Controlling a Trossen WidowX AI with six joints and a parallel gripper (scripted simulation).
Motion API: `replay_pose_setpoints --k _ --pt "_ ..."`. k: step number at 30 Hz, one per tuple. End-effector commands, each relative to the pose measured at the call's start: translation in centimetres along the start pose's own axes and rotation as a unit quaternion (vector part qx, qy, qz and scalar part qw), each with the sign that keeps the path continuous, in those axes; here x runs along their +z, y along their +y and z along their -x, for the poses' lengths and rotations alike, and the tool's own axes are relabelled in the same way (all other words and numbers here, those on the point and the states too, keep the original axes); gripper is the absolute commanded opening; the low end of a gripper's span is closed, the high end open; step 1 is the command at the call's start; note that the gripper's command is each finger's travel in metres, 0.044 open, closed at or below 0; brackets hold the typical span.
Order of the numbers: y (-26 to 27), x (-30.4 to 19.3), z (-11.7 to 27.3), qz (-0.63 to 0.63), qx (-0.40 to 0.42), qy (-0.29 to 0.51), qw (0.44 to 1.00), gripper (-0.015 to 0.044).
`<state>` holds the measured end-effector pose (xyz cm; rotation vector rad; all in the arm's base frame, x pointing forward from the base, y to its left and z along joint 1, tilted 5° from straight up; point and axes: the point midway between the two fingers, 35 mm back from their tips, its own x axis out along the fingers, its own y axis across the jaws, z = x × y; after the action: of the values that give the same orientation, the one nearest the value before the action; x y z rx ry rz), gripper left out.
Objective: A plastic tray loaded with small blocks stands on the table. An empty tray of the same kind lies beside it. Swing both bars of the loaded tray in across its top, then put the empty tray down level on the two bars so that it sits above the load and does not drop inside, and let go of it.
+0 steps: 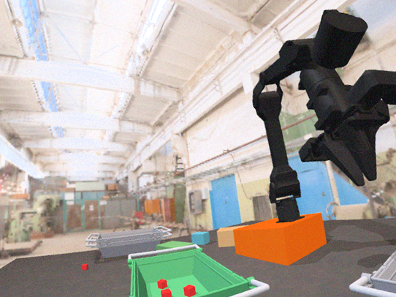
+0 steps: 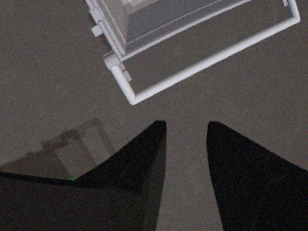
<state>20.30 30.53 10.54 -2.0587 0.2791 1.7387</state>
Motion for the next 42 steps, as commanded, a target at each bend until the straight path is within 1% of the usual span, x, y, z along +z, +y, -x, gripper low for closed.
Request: replay_pose_setpoints --k 1,6,10,12,14,24,35,39,42 --pt "-0.6 -4.8 -1.9 0.033 0.031 0.001 0.999 0.0082" --pt "0.2 -12.4 -4.9 0.089 0.073 -0.011 0.993 0.0082" --pt "2.2 -17.9 -7.1 0.122 0.099 -0.030 0.987 0.0082" --pt "3.4 -20.3 -8.1 0.141 0.108 -0.042 0.983 0.0082" --pt "4.2 -21.7 -8.8 0.155 0.112 -0.050 0.980 0.0082" --pt "4.4 -21.8 -9.4 0.157 0.113 -0.051 0.980 0.0082" --pt "5.7 -21.5 -14.6 0.157 0.113 -0.051 0.980 0.0082" --pt "5.7 -21.5 -14.7 0.157 0.113 -0.051 0.980 0.0082" --pt "5.9 -21.6 -14.0 0.157 0.113 -0.051 0.980 0.0082"
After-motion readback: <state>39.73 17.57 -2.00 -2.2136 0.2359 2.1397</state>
